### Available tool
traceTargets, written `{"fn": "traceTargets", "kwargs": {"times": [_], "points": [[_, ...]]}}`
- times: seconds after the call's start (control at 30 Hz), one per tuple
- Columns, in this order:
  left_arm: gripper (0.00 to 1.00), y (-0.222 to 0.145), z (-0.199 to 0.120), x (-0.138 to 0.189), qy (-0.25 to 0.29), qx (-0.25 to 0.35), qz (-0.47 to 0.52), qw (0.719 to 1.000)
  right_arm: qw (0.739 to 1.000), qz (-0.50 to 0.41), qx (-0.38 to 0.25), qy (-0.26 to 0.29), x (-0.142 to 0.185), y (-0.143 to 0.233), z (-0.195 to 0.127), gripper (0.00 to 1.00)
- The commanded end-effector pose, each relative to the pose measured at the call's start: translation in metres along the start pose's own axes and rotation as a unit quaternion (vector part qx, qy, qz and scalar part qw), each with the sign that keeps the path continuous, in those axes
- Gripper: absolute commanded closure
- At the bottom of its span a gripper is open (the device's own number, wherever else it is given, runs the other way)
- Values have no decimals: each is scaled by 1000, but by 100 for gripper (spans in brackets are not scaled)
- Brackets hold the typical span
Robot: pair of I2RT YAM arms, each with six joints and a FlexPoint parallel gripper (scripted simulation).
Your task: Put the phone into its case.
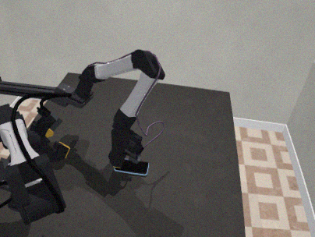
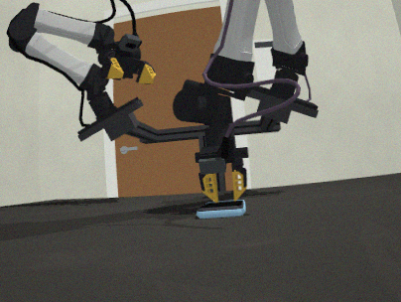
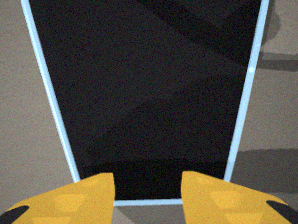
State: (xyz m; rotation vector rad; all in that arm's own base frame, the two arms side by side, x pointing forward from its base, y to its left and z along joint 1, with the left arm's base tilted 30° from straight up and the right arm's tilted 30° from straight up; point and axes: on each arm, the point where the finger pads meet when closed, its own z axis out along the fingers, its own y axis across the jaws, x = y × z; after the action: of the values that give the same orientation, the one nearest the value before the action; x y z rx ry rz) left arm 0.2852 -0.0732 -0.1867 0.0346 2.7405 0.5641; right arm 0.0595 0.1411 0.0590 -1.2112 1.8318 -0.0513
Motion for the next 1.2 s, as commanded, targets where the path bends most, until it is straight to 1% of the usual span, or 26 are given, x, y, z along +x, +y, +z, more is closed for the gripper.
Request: {"fn": "traceTargets", "kwargs": {"times": [0.0, 0.23, 0.33, 0.4, 0.47, 0.67, 0.73, 0.87, 1.0, 1.07, 1.13, 1.17], "points": [[64, -3, 18, -6, -6, 10, -13, 1000, 1000, -8, 6, -4, 0, -2, 0, 0], [64, -4, 27, -5, -6, 11, -12, 1000, 1000, -8, 6, -4, 0, -2, 0, 0], [64, -4, 14, -6, -6, 11, -16, 1000, 1000, -8, 6, -4, 0, -2, 0, 0], [64, -3, -4, -7, -5, 12, -24, 1000, 1000, -8, 6, -4, 0, -2, 0, 0], [64, -3, -14, -7, -4, 13, -26, 1000, 1000, -8, 6, -4, 0, -2, 0, 0], [64, -5, -18, -5, 1, 17, -20, 1000, 1000, -7, 5, -8, 0, 0, 1, 0], [64, -6, -19, -7, 8, 21, -17, 1000, 1000, 9, -3, -10, -6, 5, -1, 0], [64, -10, -28, -25, 19, 34, -8, 999, 999, 26, -22, 4, -15, 20, -4, 0], [64, -6, -35, -53, 12, 21, 1, 1000, 999, 40, -17, 23, -17, 20, 1, 0], [64, -2, -37, -69, 8, 12, 1, 1000, 998, 52, -21, 42, -17, 22, 6, 0], [64, -2, -37, -69, 8, 12, 1, 1000, 998, 52, -21, 42, -17, 22, 6, 0], [64, -1, -37, -75, 8, 9, 2, 1000, 997, 54, -24, 54, -17, 24, 9, 0]]}}
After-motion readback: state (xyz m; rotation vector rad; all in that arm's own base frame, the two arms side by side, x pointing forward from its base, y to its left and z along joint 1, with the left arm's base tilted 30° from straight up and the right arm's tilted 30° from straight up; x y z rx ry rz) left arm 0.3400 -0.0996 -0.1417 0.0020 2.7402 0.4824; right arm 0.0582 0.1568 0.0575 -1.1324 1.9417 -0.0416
